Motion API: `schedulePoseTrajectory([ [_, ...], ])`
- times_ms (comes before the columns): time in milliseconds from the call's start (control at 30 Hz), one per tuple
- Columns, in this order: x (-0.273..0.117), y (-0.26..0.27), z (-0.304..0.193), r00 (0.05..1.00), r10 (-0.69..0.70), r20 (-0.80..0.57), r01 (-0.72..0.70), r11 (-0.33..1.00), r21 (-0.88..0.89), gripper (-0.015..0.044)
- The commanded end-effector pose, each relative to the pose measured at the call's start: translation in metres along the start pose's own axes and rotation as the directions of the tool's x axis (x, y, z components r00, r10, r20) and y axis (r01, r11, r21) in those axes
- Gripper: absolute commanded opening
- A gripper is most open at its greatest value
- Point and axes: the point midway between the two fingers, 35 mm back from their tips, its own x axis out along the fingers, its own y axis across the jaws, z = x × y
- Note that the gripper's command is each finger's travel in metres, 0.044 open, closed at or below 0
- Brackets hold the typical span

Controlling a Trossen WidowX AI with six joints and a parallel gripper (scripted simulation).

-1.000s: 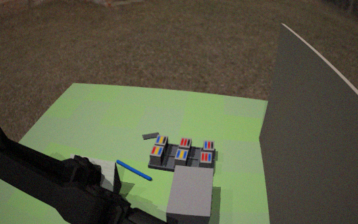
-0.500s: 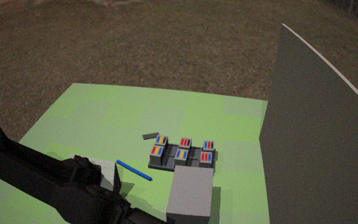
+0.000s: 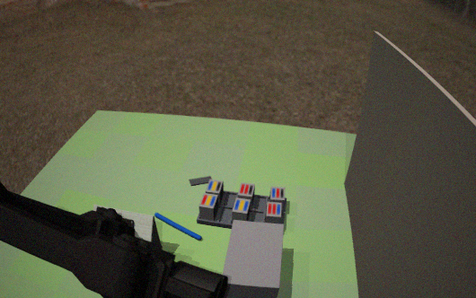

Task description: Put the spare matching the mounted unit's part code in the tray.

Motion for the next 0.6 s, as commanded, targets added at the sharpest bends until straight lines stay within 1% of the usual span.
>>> schedulePoseTrajectory([
  [0, -0.015, 0.002, 0.0, 1.0, 0.002, -0.002, -0.002, 1.0, 0.003, 0.0],
  [333, -0.052, -0.001, 0.002, 1.0, 0.001, 0.007, -0.001, 1.0, 0.0, 0.0],
  [567, -0.054, -0.003, 0.001, 1.0, 0.004, 0.002, -0.004, 1.0, -0.001, 0.0],
])
